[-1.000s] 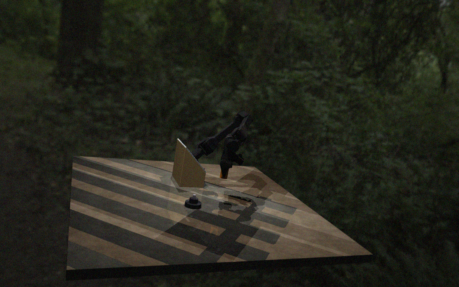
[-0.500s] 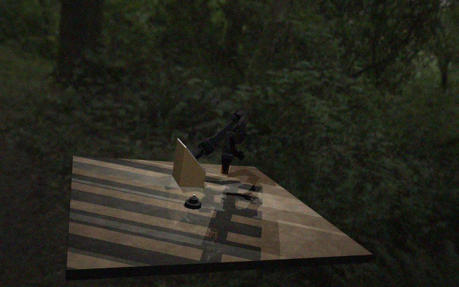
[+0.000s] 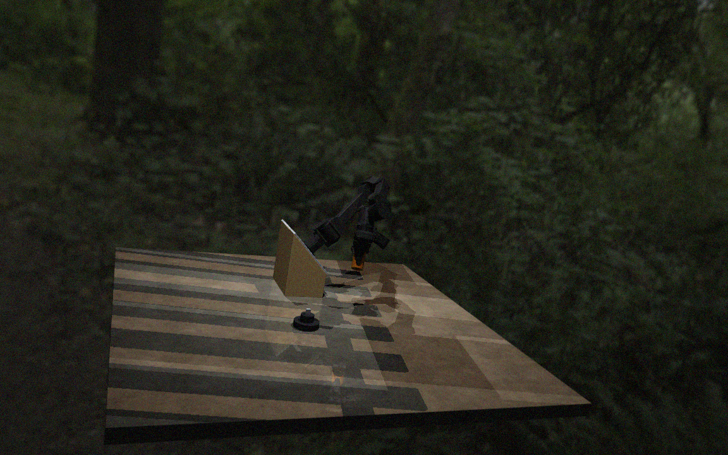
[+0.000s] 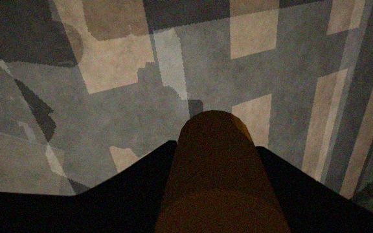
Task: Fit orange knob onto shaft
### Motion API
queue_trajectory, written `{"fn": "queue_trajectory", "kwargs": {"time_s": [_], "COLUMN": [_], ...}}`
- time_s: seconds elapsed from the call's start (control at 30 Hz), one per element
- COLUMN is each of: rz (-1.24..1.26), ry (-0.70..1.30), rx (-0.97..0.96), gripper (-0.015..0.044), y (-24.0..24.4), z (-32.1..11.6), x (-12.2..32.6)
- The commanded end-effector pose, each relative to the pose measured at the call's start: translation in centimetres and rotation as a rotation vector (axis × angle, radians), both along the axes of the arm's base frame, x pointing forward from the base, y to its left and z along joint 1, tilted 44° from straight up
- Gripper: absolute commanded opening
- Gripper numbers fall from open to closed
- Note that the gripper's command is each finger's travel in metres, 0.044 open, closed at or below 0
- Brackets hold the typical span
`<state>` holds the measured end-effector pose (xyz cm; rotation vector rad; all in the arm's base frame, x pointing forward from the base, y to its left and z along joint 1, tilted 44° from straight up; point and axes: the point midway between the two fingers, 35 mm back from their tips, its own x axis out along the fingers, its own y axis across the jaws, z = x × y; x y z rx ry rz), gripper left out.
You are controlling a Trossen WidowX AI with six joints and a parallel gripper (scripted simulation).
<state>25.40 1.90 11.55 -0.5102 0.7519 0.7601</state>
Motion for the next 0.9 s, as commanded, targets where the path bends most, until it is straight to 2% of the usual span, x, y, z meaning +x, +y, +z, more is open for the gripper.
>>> {"fn": "queue_trajectory", "kwargs": {"time_s": [0.0,0.6,0.87], "rz": [-0.055,-0.283,-0.297], "ry": [-0.054,-0.283,-0.298], "rx": [-0.040,-0.166,-0.172], "gripper": [0.0000,0.0000,0.0000], "y": [-0.5,-2.4,-2.5], "z": [0.7,3.4,3.5], "x": [-0.1,-1.0,-1.0]}}
